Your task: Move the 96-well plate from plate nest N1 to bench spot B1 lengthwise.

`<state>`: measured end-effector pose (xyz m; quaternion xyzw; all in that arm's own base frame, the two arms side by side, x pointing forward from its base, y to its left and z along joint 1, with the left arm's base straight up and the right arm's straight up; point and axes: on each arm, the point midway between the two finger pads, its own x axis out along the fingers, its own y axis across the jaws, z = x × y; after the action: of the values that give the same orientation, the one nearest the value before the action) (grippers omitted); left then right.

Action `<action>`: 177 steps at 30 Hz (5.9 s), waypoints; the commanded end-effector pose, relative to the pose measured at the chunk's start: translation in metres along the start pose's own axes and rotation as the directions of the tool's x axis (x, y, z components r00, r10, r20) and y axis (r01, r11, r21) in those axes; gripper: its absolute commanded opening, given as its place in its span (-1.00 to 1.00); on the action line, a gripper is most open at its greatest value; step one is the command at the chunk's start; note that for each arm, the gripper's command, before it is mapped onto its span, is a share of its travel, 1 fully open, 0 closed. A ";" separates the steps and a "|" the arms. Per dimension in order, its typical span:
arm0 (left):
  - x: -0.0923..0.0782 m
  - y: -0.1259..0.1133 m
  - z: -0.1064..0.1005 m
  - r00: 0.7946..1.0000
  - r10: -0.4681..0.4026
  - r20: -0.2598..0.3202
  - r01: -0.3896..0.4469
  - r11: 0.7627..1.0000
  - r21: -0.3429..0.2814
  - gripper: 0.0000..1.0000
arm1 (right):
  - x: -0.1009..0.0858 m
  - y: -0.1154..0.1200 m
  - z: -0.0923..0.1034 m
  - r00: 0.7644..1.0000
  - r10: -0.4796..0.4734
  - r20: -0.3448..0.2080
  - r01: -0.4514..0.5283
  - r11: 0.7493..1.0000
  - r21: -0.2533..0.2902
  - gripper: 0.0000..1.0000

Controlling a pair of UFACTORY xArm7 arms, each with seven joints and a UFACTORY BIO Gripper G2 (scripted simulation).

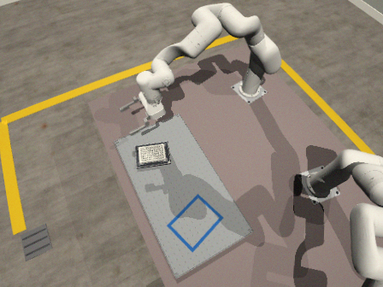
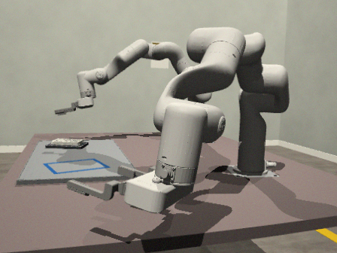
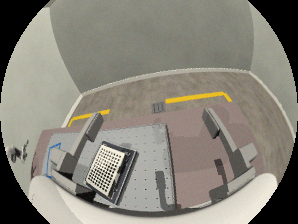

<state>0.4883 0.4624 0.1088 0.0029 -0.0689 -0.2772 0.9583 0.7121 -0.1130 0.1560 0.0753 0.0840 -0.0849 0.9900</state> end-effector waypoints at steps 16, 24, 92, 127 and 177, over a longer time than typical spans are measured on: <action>0.000 0.001 0.003 1.000 -0.001 0.000 0.001 1.000 0.006 1.00 | -0.019 0.015 0.109 1.000 0.001 0.007 -0.001 1.000 0.000 1.00; 0.000 0.001 0.003 1.000 -0.001 0.000 0.001 1.000 0.006 1.00 | -0.025 0.019 0.139 1.000 0.001 0.007 -0.001 1.000 0.000 1.00; 0.000 0.001 0.003 1.000 -0.001 0.000 0.001 1.000 0.006 1.00 | -0.214 -0.029 0.107 0.777 -0.483 -0.403 0.613 0.726 0.312 1.00; 0.000 0.001 0.003 1.000 -0.001 0.000 0.001 1.000 0.006 1.00 | -0.429 0.033 0.054 0.329 -0.312 -0.891 0.921 0.314 0.230 1.00; 0.000 0.001 0.003 1.000 -0.001 0.000 0.001 1.000 0.006 1.00 | -0.495 0.060 0.048 0.179 -0.135 -0.975 0.961 0.238 0.144 1.00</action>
<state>0.4883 0.4624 0.1088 0.0029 -0.0689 -0.2772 0.9583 0.2486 0.0205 0.2989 0.4791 0.5207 -0.4800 0.5186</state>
